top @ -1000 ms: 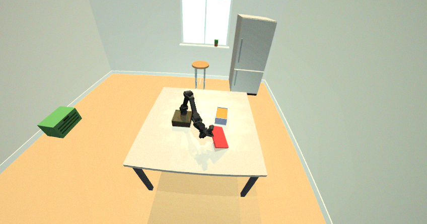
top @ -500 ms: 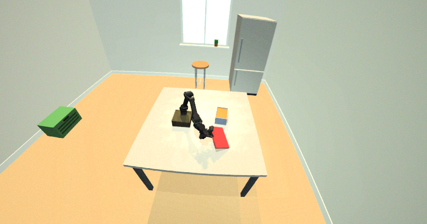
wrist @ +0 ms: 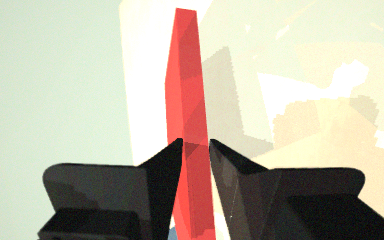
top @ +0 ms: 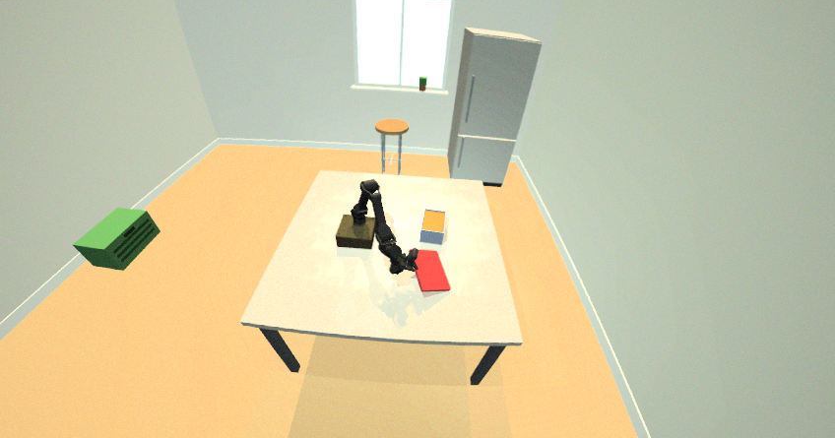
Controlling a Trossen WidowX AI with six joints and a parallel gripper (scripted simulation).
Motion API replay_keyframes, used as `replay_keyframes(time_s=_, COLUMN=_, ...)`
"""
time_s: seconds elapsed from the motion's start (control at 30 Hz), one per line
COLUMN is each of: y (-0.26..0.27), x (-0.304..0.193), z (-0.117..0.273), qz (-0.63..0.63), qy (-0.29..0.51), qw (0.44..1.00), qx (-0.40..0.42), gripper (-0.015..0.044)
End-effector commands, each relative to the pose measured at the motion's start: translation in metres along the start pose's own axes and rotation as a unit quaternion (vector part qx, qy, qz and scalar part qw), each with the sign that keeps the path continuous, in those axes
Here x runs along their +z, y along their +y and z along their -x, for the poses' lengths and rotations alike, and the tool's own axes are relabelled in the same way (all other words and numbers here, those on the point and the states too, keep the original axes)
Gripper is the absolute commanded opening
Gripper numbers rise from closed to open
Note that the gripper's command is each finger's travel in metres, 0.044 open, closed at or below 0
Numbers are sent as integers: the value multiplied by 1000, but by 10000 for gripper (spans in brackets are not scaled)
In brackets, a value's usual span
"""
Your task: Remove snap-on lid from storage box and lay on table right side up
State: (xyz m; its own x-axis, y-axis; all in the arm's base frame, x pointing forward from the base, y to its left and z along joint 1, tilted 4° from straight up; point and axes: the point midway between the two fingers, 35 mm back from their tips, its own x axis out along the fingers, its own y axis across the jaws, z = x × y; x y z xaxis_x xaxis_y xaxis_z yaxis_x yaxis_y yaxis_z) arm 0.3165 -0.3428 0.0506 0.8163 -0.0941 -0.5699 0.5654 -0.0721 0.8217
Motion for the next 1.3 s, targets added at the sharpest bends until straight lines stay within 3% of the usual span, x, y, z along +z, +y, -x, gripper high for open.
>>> replay_keyframes(time_s=0.0, y=-13, x=-5, z=-8, qz=-12, qy=7, qw=1000, qx=-12, gripper=0)
replay_keyframes(time_s=0.97, y=-31, x=-6, z=-22, qz=-12, qy=7, qw=1000, qx=-12, gripper=0)
replay_keyframes(time_s=1.27, y=-21, x=-3, z=-17, qz=-12, qy=7, qw=1000, qx=-12, gripper=236)
